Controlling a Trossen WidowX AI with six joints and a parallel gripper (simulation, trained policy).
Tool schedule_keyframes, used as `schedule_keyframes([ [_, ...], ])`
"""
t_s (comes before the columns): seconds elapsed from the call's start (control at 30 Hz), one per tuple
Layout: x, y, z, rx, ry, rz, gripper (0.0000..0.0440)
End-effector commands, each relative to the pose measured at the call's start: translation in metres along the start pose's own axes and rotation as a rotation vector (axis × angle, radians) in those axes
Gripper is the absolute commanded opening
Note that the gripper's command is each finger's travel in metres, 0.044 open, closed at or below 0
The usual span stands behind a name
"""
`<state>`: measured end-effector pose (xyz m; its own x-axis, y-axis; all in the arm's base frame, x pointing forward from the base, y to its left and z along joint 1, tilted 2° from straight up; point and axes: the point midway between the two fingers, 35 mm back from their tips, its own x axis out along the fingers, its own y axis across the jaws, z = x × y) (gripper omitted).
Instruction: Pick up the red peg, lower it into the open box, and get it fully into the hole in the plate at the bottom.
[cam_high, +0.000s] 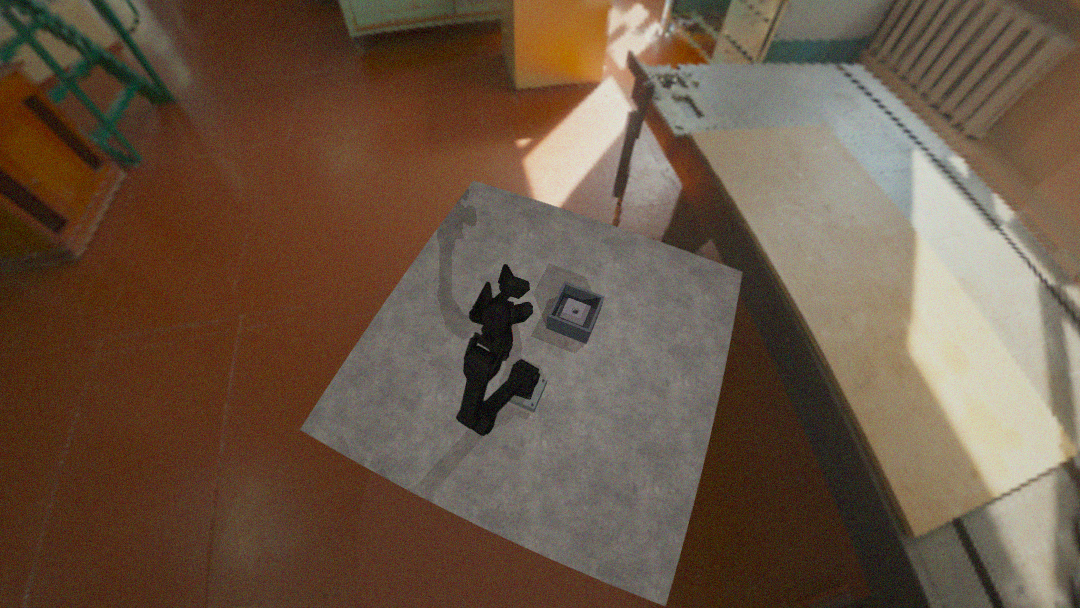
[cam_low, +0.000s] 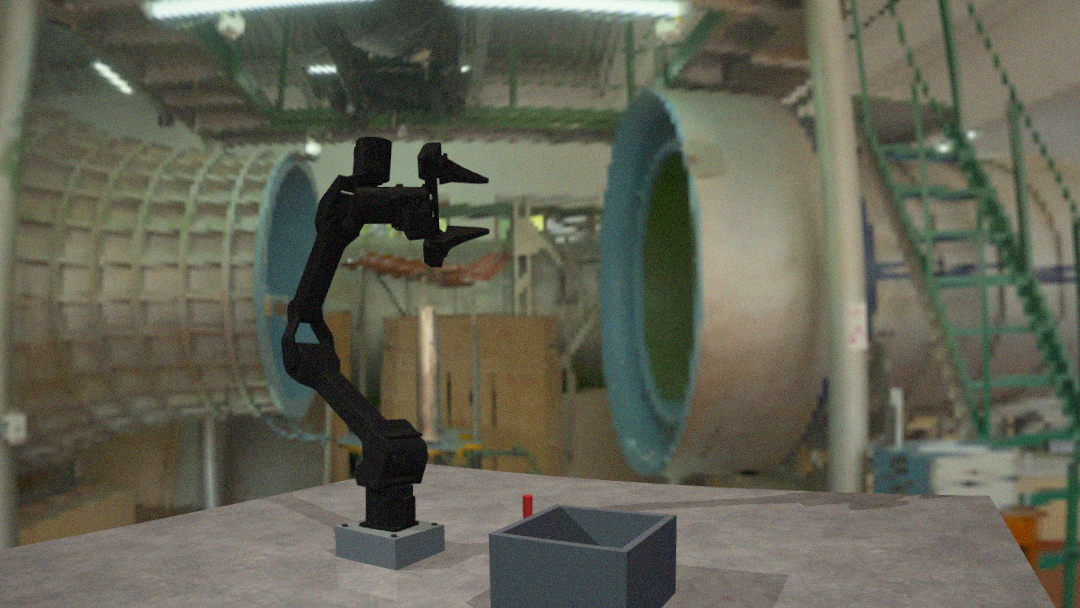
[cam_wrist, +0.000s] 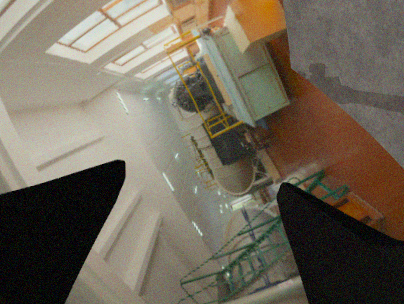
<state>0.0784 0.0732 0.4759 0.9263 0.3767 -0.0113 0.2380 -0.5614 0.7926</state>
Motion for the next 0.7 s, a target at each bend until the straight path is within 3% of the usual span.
schedule_keyframes([
  [0.0,0.002,0.0,0.002,-0.003,-0.005,-0.007,0.0425],
  [0.03,0.005,-0.001,0.006,-0.002,-0.013,-0.018,0.044],
  [0.37,0.059,-0.028,0.077,0.119,-0.172,-0.236,0.044],
  [0.67,0.095,-0.08,0.138,0.162,-0.341,-0.5,0.044],
])
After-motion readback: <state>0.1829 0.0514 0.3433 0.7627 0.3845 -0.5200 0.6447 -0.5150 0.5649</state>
